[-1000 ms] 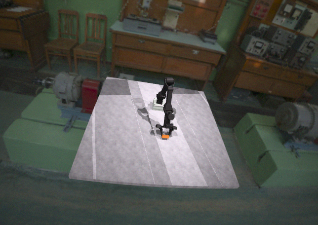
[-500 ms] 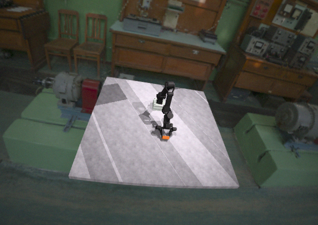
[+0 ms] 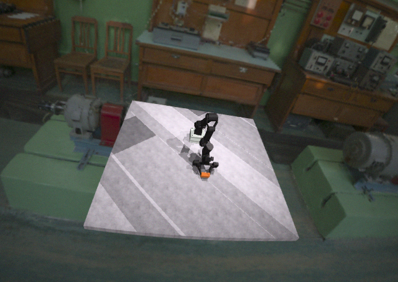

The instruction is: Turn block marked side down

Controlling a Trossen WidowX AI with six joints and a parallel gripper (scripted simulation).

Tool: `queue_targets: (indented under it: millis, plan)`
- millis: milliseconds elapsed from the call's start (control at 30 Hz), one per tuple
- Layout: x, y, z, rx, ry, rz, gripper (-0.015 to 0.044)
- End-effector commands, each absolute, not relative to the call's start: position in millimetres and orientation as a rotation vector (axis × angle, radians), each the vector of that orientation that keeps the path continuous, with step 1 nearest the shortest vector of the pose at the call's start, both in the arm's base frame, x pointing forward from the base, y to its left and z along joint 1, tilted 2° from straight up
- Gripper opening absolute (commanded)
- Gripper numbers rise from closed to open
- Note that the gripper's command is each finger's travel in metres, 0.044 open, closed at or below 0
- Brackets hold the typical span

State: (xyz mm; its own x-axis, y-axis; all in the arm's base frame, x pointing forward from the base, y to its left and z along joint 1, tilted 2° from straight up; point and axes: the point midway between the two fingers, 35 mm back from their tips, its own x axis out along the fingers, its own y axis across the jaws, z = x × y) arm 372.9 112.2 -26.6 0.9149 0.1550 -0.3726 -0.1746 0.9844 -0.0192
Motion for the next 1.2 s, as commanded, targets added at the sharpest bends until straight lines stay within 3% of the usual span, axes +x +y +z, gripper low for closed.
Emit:
queue_targets:
  millis: [0,533,1067,1167]
  plan:
    - [368.4,109.9,-25.8,-0.057,0.353,0.167,0.0000]
    - [368.0,109.9,-23.0,-0.055,0.330,0.167,0.0000]
    - [368.0,109.9,-23.0,-0.055,0.330,0.167,0.0420]
    - [368.0,109.9,-23.0,-0.055,0.330,0.167,0.0440]
